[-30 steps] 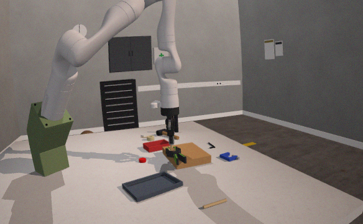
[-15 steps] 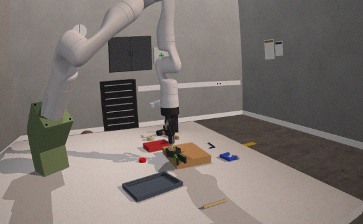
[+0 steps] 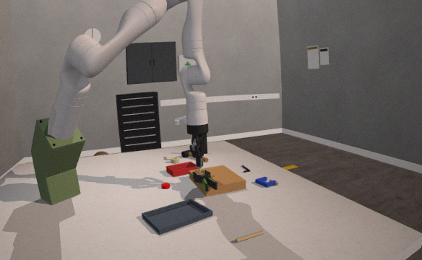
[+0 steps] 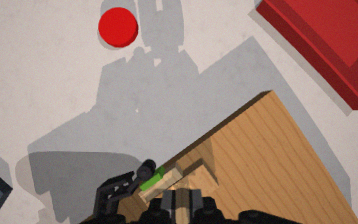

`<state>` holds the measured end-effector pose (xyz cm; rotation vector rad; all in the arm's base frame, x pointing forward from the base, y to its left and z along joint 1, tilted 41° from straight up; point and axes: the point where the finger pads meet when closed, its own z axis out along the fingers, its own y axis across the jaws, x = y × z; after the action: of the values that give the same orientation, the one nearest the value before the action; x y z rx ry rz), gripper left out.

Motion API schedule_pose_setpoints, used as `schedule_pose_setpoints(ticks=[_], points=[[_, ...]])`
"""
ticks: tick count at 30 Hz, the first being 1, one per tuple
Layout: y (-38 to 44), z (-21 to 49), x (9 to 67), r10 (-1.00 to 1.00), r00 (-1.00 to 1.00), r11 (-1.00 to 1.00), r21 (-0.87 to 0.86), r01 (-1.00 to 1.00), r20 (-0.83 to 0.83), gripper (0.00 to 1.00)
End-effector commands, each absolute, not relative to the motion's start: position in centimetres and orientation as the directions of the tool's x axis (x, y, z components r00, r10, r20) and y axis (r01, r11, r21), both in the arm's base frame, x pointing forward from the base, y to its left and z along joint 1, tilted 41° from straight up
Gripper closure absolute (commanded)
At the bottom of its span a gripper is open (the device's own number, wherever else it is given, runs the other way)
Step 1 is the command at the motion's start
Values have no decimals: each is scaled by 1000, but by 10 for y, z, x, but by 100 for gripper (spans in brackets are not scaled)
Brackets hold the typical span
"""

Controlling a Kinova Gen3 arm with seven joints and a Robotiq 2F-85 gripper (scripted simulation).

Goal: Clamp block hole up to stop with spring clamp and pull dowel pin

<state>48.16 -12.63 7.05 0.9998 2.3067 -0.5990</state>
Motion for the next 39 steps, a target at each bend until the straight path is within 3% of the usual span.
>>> schedule_pose_setpoints(ticks=[1, 39], points=[[-123, 70, 483, 477, -618, 660, -209, 721, -625, 90], [-122, 71, 483, 82, -896, 811, -493, 314, -436, 90]])
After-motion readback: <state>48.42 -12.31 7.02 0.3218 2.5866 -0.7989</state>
